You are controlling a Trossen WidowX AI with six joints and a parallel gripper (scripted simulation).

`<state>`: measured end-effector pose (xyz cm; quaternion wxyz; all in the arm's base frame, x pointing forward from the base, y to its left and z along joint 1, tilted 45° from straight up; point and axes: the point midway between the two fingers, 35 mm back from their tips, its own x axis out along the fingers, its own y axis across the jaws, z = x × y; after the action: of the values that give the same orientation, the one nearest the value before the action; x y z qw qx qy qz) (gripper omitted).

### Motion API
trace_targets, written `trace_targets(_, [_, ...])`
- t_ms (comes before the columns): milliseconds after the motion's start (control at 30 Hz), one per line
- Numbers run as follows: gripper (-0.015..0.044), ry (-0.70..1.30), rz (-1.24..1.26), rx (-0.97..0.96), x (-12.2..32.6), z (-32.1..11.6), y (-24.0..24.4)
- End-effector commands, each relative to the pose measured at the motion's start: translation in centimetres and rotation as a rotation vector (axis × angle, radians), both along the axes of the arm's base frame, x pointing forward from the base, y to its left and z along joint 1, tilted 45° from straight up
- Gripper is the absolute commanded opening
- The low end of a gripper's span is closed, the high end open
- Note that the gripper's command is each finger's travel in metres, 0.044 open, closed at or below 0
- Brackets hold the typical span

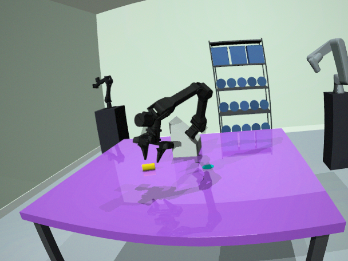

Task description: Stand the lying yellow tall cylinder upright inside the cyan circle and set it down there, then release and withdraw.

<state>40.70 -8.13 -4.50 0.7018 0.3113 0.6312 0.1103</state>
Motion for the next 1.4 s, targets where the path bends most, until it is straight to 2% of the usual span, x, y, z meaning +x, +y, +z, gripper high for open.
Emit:
trace_targets(0, [0.0309, 0.110, -0.110, 0.022, -1.6, -1.1, -2.3])
trace_targets(500, [0.0309, 0.477, -0.445, 0.140, -8.5, -4.3, -7.5])
trace_targets(933, [0.0309, 0.744, -0.666, 0.246, -13.8, -5.7, -9.9])
trace_targets(1133, [0.0309, 0.745, -0.668, 0.247, -13.7, -6.4, -9.4])
trace_targets(1367, [0.0309, 0.745, -0.667, 0.250, -13.5, -12.5, -3.5])
